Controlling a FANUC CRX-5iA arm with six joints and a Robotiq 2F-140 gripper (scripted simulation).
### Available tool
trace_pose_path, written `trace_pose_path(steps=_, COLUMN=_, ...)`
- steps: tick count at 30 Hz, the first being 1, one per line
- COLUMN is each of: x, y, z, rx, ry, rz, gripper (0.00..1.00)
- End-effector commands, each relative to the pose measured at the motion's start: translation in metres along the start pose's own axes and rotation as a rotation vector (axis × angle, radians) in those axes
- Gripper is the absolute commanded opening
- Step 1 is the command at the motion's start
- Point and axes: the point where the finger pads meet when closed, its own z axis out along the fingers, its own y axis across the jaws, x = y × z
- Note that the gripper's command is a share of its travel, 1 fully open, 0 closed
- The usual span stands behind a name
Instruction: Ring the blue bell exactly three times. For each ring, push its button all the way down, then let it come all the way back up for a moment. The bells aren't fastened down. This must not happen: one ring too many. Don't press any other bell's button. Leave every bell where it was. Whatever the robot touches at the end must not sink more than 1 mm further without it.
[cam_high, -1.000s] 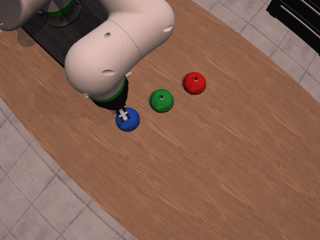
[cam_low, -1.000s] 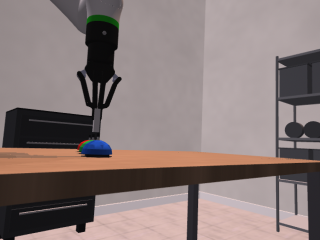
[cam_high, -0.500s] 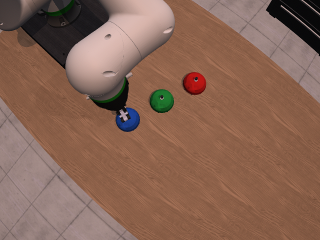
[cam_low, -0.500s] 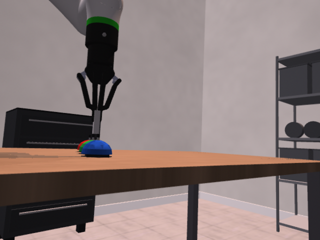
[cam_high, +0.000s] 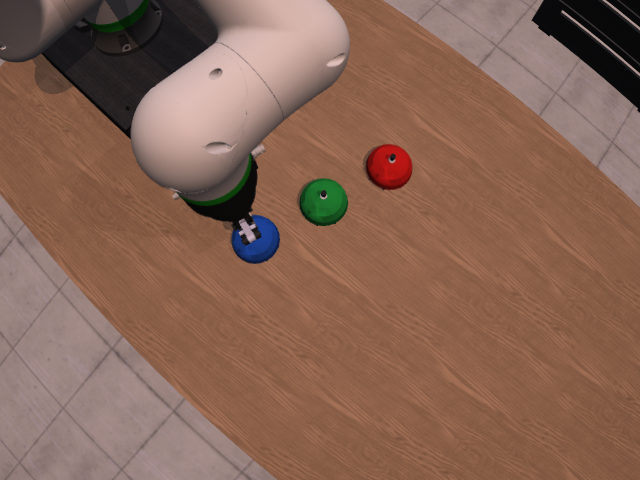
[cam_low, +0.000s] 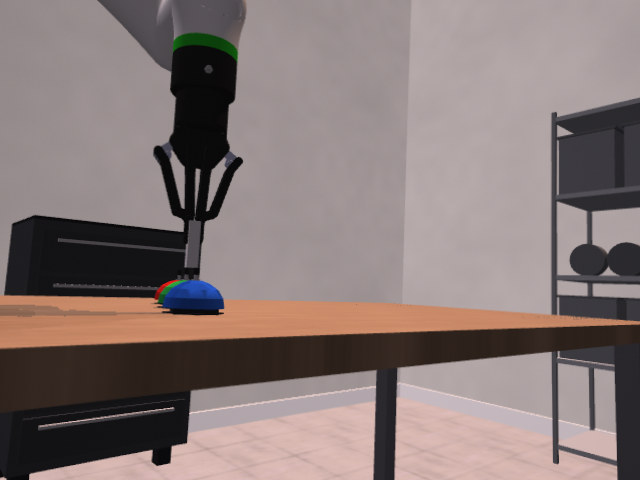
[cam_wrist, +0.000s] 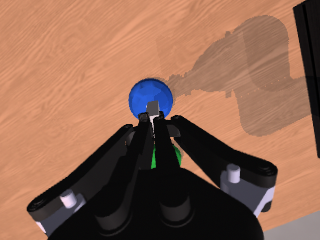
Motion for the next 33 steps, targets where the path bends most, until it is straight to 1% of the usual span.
trace_pose_path(steps=1, x=0.0, y=-0.0002, z=-0.0002, rx=0.0, ry=0.0, rz=0.0, gripper=0.0)
trace_pose_path(steps=33, x=0.0, y=-0.0002, z=0.0032, rx=0.0, ry=0.0, rz=0.0, gripper=0.0)
